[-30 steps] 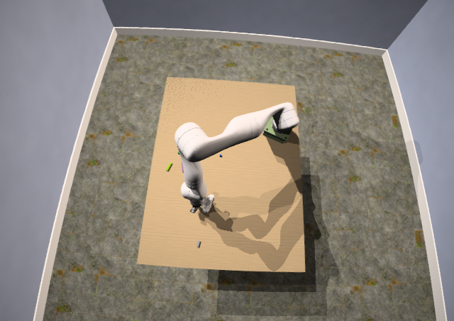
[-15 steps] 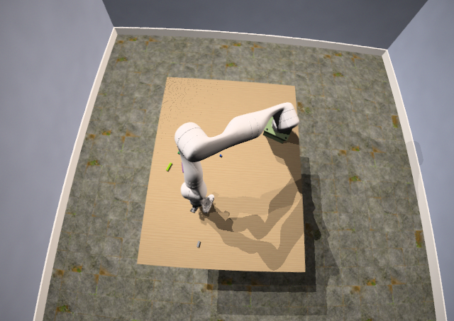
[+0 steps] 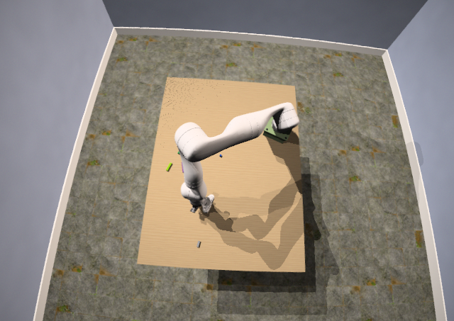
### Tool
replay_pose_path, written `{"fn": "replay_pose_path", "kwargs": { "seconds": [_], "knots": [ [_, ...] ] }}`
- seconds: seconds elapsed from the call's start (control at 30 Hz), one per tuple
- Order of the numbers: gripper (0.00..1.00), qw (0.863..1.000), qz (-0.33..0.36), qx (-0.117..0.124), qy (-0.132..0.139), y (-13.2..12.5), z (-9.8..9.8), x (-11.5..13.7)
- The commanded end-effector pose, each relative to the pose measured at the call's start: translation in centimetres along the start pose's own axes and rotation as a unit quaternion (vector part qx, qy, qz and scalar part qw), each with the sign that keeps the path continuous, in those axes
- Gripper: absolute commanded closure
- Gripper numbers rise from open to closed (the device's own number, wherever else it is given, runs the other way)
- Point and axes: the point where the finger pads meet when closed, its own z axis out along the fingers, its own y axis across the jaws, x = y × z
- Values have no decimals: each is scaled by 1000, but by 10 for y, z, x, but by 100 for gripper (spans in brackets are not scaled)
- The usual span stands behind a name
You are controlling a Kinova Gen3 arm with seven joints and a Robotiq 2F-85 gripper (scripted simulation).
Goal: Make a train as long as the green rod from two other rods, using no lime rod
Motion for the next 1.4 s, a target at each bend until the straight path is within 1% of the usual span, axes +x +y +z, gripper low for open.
{"fn": "replay_pose_path", "kwargs": {
  "seconds": [0.0,0.5,0.67,0.8,1.03,1.13,1.2,1.27,1.37],
  "knots": [
    [95,1000,0,-1,0,1,-1,0],
    [95,1000,0,-1,0,1,-1,0],
    [95,1000,0,-1,0,1,-4,0],
    [95,1000,0,-1,0,1,-23,0],
    [95,1000,0,-1,0,1,-74,0],
    [95,1000,0,-1,0,0,-91,0],
    [95,1000,0,-1,0,0,-91,0],
    [95,1000,0,-1,0,0,-97,0],
    [95,1000,0,-1,0,0,-101,0]
  ]
}}
